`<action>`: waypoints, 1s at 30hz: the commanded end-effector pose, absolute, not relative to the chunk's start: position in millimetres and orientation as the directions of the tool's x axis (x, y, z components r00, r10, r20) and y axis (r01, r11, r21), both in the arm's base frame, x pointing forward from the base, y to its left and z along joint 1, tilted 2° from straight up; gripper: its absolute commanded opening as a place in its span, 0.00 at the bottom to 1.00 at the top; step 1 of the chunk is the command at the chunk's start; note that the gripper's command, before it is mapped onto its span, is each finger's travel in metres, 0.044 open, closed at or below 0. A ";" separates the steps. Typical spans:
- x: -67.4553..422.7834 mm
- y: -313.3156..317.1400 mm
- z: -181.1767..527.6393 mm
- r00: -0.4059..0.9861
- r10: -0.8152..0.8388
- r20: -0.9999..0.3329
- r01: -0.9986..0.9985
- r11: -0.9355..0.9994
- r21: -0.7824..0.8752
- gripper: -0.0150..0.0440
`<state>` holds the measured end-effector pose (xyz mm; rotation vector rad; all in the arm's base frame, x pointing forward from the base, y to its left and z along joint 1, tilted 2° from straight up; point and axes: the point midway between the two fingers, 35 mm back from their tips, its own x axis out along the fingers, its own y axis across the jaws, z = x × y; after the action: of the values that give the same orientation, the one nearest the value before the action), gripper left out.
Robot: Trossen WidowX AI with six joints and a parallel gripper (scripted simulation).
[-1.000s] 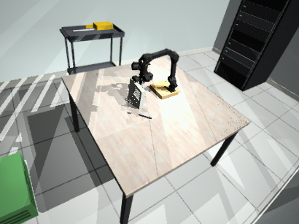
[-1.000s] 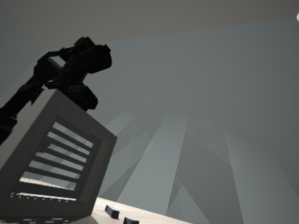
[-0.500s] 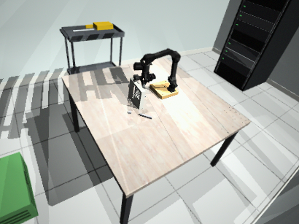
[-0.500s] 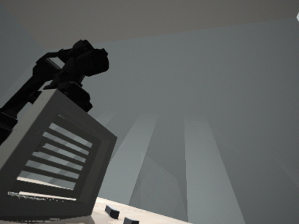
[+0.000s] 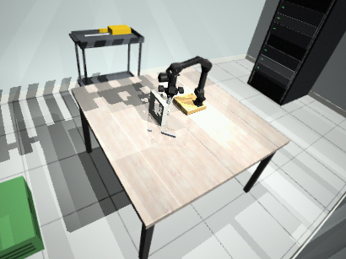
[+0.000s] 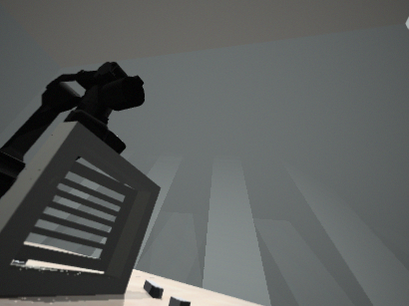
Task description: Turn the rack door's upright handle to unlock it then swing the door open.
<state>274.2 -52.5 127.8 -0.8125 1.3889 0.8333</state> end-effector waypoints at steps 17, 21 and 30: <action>250.2 -21.4 127.8 0.023 0.024 -0.999 -0.661 0.750 0.002 0.27; 246.4 -14.4 127.9 0.023 0.025 -0.999 -0.616 0.788 0.005 0.27; 239.4 1.9 128.0 0.023 0.026 -0.999 -0.510 0.860 0.011 0.27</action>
<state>240.4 -2.5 127.8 -0.4520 1.5000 0.4874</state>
